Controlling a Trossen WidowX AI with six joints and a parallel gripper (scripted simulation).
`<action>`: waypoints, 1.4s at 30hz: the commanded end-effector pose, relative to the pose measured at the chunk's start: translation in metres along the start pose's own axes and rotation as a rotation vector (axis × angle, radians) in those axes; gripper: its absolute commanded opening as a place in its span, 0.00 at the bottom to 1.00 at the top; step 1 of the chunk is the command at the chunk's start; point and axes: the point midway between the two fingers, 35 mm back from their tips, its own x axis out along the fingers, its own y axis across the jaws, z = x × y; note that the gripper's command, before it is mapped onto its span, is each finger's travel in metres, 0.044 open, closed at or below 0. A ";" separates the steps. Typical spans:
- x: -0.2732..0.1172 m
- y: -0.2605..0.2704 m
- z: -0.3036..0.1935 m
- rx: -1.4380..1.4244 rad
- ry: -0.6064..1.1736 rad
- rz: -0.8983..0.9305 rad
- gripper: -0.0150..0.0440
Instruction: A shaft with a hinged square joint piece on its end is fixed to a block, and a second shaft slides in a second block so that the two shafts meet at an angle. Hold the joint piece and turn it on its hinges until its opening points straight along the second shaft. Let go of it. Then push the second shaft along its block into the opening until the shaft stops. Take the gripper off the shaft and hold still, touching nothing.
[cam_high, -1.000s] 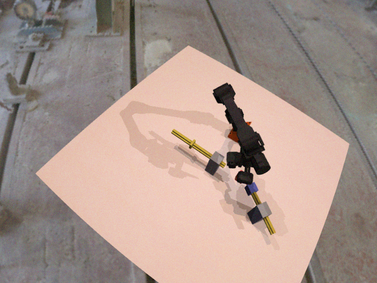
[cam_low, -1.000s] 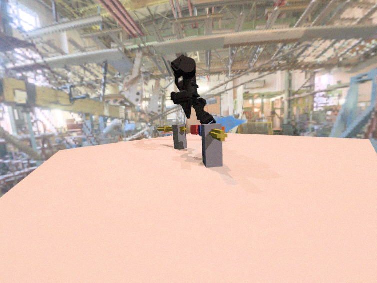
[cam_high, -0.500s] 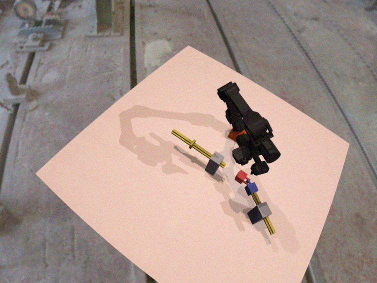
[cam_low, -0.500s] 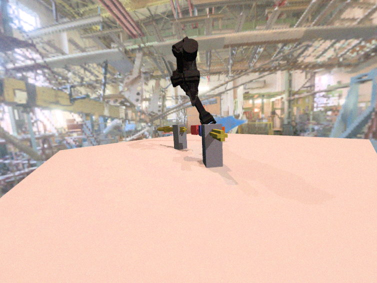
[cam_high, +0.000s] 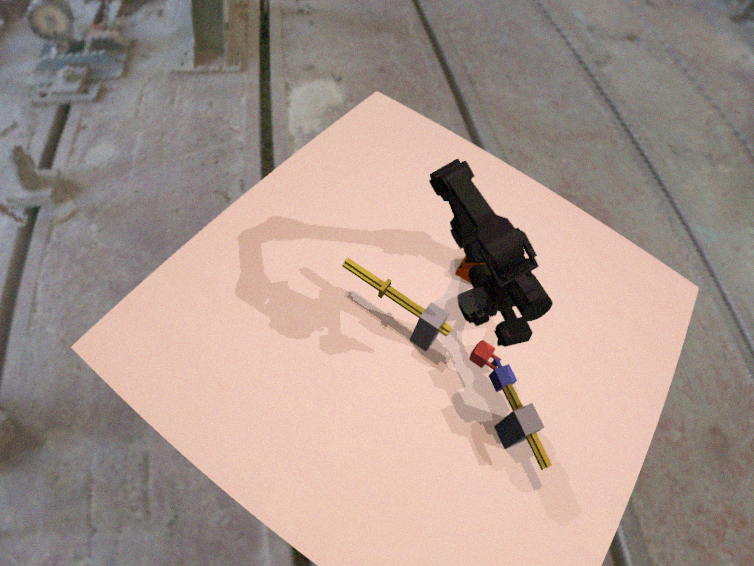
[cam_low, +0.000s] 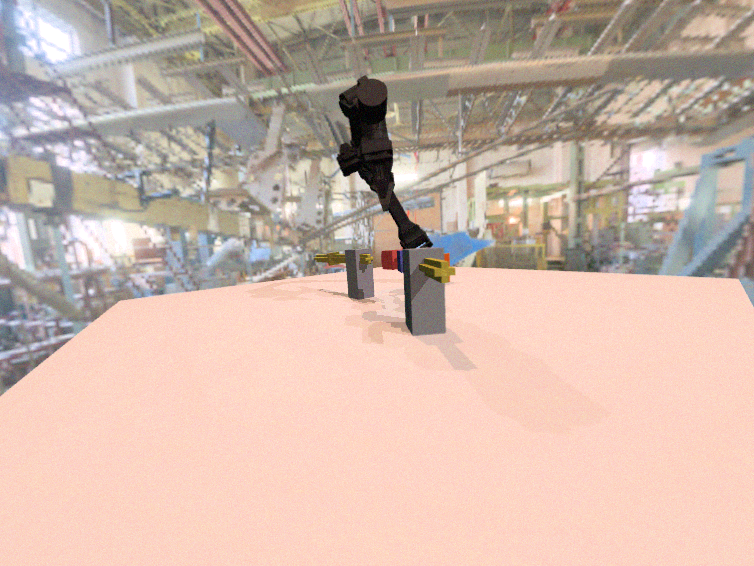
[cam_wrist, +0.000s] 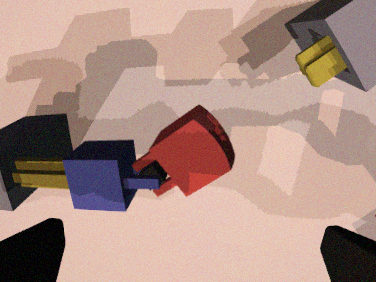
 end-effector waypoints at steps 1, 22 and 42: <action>0.005 -0.009 0.011 0.116 0.046 0.011 1.00; 0.032 -0.059 0.052 0.775 0.297 0.092 1.00; 0.020 -0.120 0.134 0.631 0.229 0.145 1.00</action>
